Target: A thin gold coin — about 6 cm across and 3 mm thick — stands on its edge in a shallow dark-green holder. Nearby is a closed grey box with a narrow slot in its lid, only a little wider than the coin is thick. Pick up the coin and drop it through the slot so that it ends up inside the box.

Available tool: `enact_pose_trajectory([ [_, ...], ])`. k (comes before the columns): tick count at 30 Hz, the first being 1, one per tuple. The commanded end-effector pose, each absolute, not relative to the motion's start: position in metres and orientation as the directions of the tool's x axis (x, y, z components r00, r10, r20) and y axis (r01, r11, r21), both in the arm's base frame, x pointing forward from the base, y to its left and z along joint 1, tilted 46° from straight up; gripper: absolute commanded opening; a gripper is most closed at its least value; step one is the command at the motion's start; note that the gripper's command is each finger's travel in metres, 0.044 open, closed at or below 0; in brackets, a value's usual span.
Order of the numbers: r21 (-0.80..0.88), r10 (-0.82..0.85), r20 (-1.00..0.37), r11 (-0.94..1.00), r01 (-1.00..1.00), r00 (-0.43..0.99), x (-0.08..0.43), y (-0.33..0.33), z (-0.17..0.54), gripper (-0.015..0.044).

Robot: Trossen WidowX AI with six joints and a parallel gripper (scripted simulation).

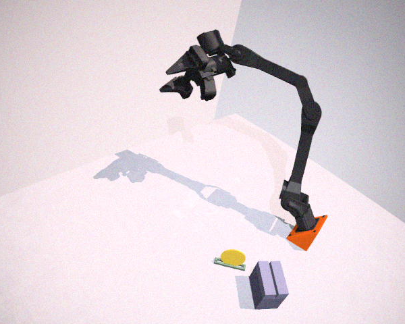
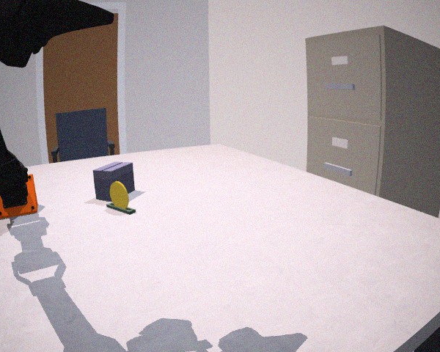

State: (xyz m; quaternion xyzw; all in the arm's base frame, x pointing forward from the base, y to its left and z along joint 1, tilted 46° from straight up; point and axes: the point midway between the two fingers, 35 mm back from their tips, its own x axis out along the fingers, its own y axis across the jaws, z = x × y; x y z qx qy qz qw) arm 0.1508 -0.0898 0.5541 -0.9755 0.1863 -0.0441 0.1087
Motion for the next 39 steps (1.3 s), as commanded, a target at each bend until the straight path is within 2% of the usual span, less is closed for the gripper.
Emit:
enact_pose_trajectory([
  [1,-0.241,-0.372,0.040,-0.904,-0.353,0.927,0.152,-0.091,0.553,0.0374],
  [4,-0.406,-0.361,-0.039,-0.847,-0.344,0.932,0.167,-0.112,0.531,0.0295],
  [9,-0.655,-0.305,-0.255,-0.643,-0.396,0.918,0.211,-0.138,0.472,0.0164],
  [14,-0.714,-0.227,-0.526,-0.405,-0.570,0.820,0.256,-0.138,0.395,0.0161],
  [17,-0.649,-0.185,-0.681,-0.297,-0.701,0.709,0.276,-0.126,0.346,0.0161],
  [21,-0.472,-0.166,-0.845,-0.216,-0.855,0.509,0.289,-0.099,0.285,0.0161],
  [26,-0.176,-0.252,-0.942,-0.199,-0.964,0.224,0.287,-0.059,0.221,0.0161],
  [29,-0.006,-0.367,-0.926,-0.215,-0.977,0.087,0.279,-0.038,0.194,0.0161],
  [32,0.134,-0.514,-0.858,-0.243,-0.961,0.010,0.269,-0.020,0.177,0.0161],
  [36,0.262,-0.704,-0.710,-0.294,-0.919,0.023,0.258,0.001,0.166,0.0161],
  [39,0.279,-0.733,-0.679,-0.306,-0.910,0.038,0.257,0.005,0.165,0.0161],
])
